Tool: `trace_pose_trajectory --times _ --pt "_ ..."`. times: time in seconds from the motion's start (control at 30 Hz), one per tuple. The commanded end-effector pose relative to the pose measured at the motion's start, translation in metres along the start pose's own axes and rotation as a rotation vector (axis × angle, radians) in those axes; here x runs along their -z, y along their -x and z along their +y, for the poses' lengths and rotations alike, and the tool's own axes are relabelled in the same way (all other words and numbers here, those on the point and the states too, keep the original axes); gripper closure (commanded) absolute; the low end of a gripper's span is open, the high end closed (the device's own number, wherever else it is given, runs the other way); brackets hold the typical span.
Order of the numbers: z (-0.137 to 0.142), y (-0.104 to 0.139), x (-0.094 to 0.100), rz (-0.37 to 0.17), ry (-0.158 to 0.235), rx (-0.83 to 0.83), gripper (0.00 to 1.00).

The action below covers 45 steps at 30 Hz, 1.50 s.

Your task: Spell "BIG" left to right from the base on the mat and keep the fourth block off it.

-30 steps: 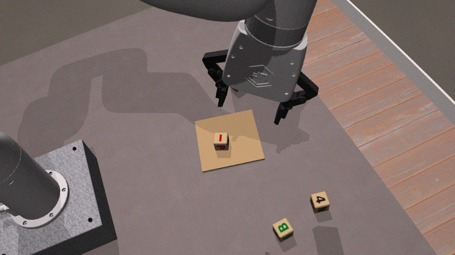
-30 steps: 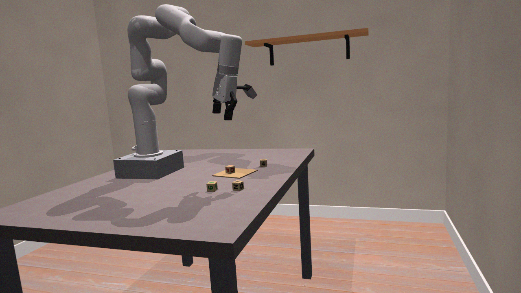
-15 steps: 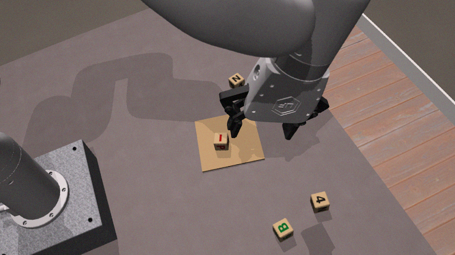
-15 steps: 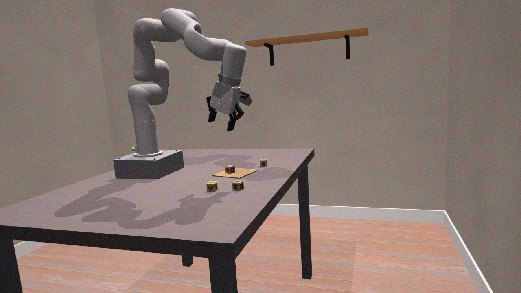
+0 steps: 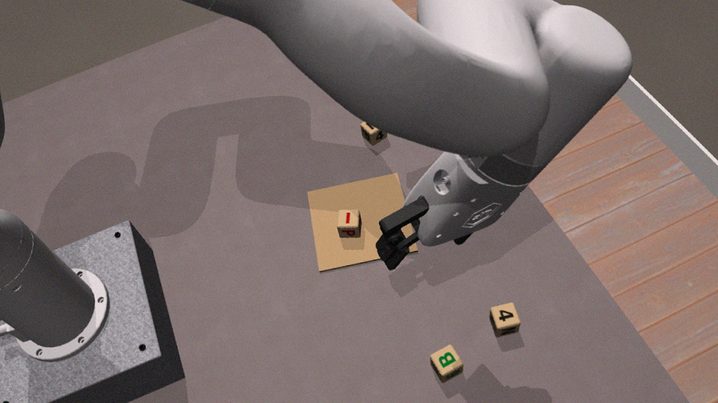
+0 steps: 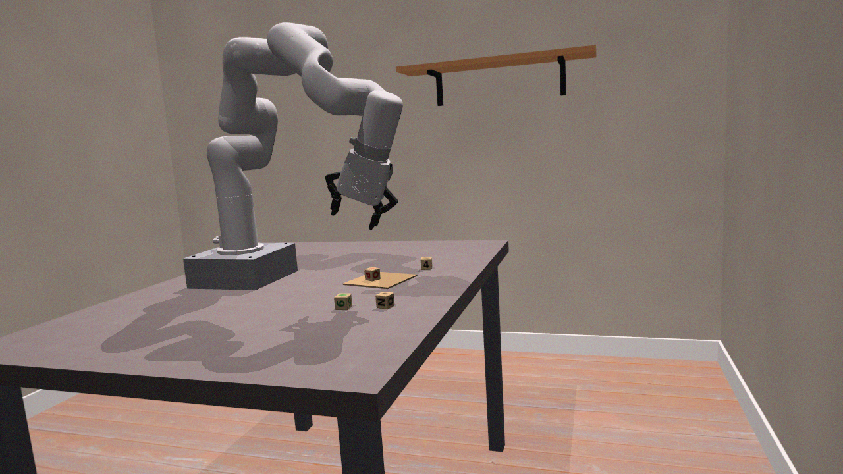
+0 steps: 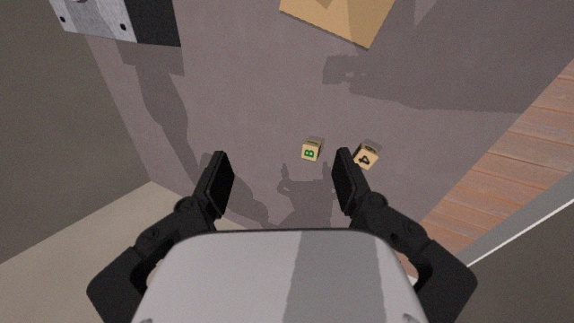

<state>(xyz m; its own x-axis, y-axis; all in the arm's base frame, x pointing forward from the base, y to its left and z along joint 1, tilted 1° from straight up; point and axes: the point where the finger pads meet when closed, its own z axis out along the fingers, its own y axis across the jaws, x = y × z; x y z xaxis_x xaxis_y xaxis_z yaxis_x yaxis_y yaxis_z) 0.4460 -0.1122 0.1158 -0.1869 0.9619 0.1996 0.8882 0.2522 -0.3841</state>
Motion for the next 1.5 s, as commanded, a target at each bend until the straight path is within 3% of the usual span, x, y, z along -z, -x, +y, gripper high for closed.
trace_pose_trajectory --times 0.0,0.6,1.47 --pt "0.003 0.010 -0.008 0.024 -0.025 0.134 0.00" --pt "0.007 0.041 -0.044 0.119 -0.070 0.534 0.00" --pt "0.007 0.044 -0.047 0.129 -0.073 0.573 0.00"
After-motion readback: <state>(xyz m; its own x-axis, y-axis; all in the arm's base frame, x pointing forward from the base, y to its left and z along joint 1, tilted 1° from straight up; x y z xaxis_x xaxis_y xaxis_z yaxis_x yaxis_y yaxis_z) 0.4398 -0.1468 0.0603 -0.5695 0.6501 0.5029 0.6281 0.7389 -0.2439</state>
